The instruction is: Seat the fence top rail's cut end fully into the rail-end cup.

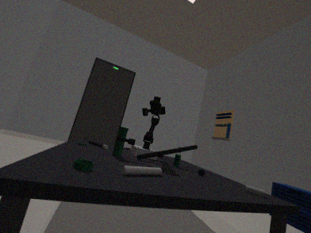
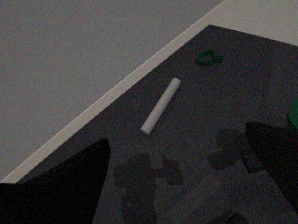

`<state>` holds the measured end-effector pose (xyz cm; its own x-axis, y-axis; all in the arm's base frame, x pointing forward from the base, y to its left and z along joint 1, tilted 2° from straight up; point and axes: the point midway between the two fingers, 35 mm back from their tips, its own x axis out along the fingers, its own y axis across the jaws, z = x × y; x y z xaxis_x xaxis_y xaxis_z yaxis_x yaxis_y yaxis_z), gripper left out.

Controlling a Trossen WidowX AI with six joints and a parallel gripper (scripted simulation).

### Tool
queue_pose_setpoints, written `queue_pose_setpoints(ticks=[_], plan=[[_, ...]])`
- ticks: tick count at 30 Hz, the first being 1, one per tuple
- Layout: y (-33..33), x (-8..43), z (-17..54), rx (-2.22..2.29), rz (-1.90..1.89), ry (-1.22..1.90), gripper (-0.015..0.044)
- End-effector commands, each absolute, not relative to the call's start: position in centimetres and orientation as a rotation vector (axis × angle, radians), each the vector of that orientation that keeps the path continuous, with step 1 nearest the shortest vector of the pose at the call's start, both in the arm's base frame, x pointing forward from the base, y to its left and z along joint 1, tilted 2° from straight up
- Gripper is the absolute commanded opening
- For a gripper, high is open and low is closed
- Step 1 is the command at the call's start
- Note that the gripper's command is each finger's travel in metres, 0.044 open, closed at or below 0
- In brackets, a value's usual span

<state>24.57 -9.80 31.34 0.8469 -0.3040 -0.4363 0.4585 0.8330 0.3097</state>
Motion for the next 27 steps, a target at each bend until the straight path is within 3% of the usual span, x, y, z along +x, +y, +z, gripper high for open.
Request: queue_pose_setpoints(ticks=[1,6,14,27], plan=[[-7.0,24.4,26.1,0.285,-0.298,0.668,0.044],[-3.3,22.5,21.2,0.09,-0.101,0.983,0.044],[-3.3,22.4,21.0,0.071,-0.088,0.995,0.044],[-12.2,26.0,19.9,-0.723,0.239,1.021,0.044]])
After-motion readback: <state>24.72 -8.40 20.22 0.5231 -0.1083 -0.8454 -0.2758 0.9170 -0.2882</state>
